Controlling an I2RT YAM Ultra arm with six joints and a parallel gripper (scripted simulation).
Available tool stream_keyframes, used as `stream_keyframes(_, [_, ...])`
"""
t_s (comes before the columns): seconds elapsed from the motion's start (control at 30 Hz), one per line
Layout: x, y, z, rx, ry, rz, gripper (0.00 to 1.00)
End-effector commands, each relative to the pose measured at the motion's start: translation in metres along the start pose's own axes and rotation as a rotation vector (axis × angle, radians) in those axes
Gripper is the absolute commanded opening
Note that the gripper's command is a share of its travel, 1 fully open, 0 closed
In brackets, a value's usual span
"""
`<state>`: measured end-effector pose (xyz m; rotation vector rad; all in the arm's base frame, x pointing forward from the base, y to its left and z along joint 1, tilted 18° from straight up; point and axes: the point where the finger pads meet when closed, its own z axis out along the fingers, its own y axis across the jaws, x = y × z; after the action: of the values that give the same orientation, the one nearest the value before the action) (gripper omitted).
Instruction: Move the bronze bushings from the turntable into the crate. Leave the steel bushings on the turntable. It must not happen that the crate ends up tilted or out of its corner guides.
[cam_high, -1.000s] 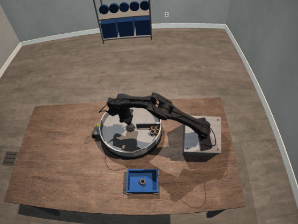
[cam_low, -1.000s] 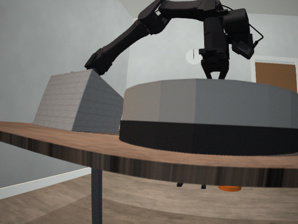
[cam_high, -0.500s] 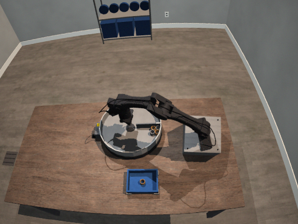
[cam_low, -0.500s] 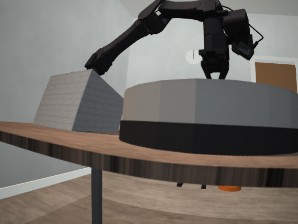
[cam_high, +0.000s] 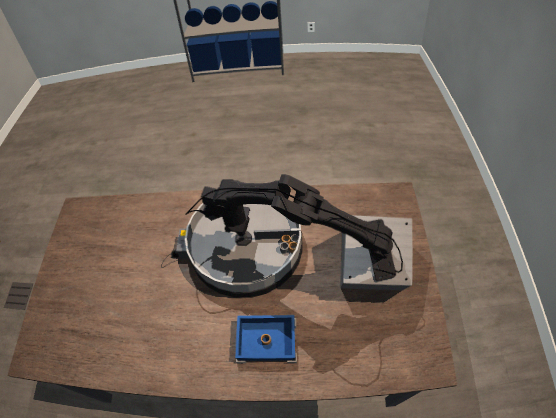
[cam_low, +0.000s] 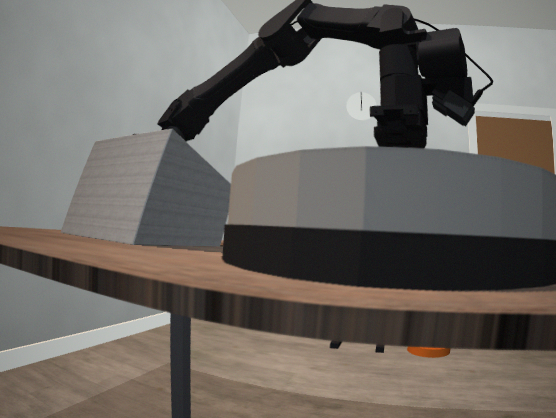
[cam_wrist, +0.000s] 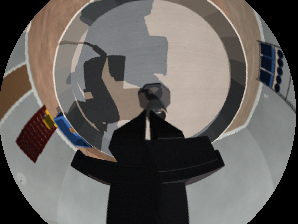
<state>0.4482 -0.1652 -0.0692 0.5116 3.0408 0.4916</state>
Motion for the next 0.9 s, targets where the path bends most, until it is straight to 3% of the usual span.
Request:
stream_keyframes(0.0, [0.0, 0.001, 0.013, -0.006, 0.003, 0.005, 0.0])
stream_keyframes(0.07, [-0.013, 0.0, 0.003, -0.001, -0.039, -0.002, 0.0])
stream_keyframes(0.23, [0.0, -0.002, 0.019, -0.007, 0.001, 0.011, 0.0])
stream_keyframes(0.87, [-0.001, -0.002, 0.019, -0.007, 0.0, 0.011, 0.0])
